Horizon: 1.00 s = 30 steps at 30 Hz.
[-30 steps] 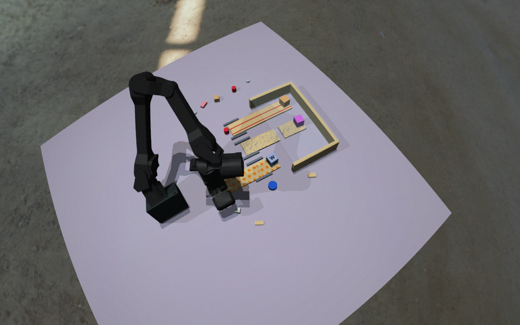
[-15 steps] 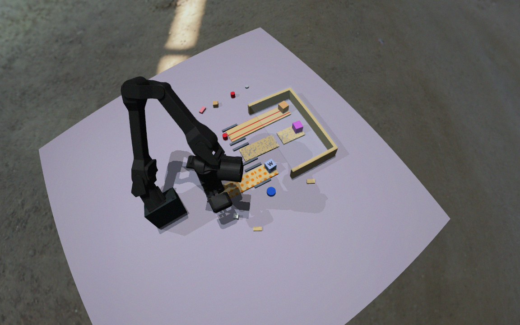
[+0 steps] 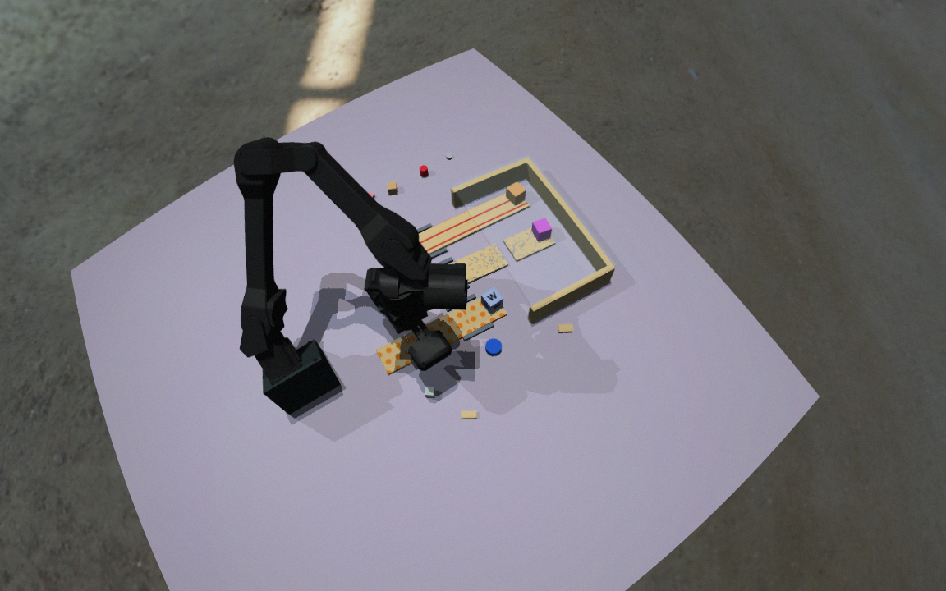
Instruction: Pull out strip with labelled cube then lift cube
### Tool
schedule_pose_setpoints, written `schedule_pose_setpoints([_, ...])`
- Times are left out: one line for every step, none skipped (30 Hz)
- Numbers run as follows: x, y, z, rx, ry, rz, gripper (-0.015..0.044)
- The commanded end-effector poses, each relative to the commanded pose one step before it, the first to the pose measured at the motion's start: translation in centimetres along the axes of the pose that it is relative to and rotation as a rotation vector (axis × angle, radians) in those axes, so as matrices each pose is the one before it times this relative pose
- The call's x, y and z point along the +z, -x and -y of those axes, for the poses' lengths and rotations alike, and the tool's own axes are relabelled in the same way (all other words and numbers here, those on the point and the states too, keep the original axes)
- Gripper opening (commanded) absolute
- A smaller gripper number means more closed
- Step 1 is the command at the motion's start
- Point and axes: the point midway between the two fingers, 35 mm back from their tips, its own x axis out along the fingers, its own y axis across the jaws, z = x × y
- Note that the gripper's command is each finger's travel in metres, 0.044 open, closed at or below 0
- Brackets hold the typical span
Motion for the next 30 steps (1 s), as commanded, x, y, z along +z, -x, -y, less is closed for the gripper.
schedule_pose_setpoints([1.593,0.189,0.142,0.00222,0.0001,0.00266,0.044])
schedule_pose_setpoints([0.299,0.038,0.027,-0.00002,0.0001,0.00012,0.044])
schedule_pose_setpoints([0.291,0.035,0.024,-0.00001,0.0001,0.00011,0.044])
schedule_pose_setpoints([0.298,0.037,0.027,-0.00002,0.0001,0.00012,0.044])
schedule_pose_setpoints([0.292,0.035,0.025,-0.00001,0.0001,0.00012,0.044])
schedule_pose_setpoints([0.3,0.038,0.027,-0.00002,0.0001,0.00012,0.044])
schedule_pose_setpoints([0.291,0.035,0.025,-0.00001,0.0001,0.00011,0.044])
schedule_pose_setpoints([0.299,0.038,0.027,-0.00002,0.0001,0.00012,0.044])
schedule_pose_setpoints([0.291,0.036,0.025,-0.00001,0.0001,0.00012,0.044])
schedule_pose_setpoints([0.301,0.038,0.028,-0.00002,0.0001,0.00012,0.044])
schedule_pose_setpoints([0.291,0.036,0.025,-0.00001,0.0001,0.00012,0.044])
schedule_pose_setpoints([0.3,0.039,0.027,-0.00002,0.0001,0.00012,0.044])
schedule_pose_setpoints([0.289,0.036,0.025,-0.00001,0.0001,0.00011,0.044])
schedule_pose_setpoints([0.301,0.039,0.028,-0.00002,0.0001,0.00012,0.044])
schedule_pose_setpoints([0.292,0.036,0.025,-0.00001,0.0001,0.00012,0.044])
schedule_pose_setpoints([0.304,0.039,0.028,-0.00002,0.0001,0.00012,0.044])
schedule_pose_setpoints([0.29,0.036,0.025,-0.00001,0.0001,0.00012,0.044])
schedule_pose_setpoints([0.303,0.039,0.028,-0.00002,0.0001,0.00012,0.044])
schedule_pose_setpoints([0.291,0.036,0.025,-0.00001,0.0001,0.00012,0.044])
schedule_pose_setpoints([0.305,0.039,0.028,-0.00002,0.0001,0.00012,0.044])
schedule_pose_setpoints([0.289,0.036,0.025,-0.00001,0.0001,0.00012,0.044])
schedule_pose_setpoints([0.304,0.039,0.028,-0.00002,0.0001,0.00012,0.044])
schedule_pose_setpoints([0.29,0.036,0.025,-0.00001,0.0001,0.00012,0.044])
schedule_pose_setpoints([0.306,0.04,0.027,-0.00002,0.0001,0.00012,0.044])
schedule_pose_setpoints([0.289,0.036,0.024,-0.00001,0.0001,0.00012,0.044])
schedule_pose_setpoints([0.307,0.04,0.026,-0.00002,0.0001,0.00012,0.044])
schedule_pose_setpoints([0.29,0.036,0.023,-0.00001,0.0001,0.00012,0.044])
schedule_pose_setpoints([0.308,0.04,0.024,-0.00002,0.0001,0.00012,0.044])
schedule_pose_setpoints([0.289,0.036,0.021,-0.00001,0.0001,0.00011,0.044])
schedule_pose_setpoints([0.308,0.04,0.024,-0.00002,0.0001,0.00012,0.044])
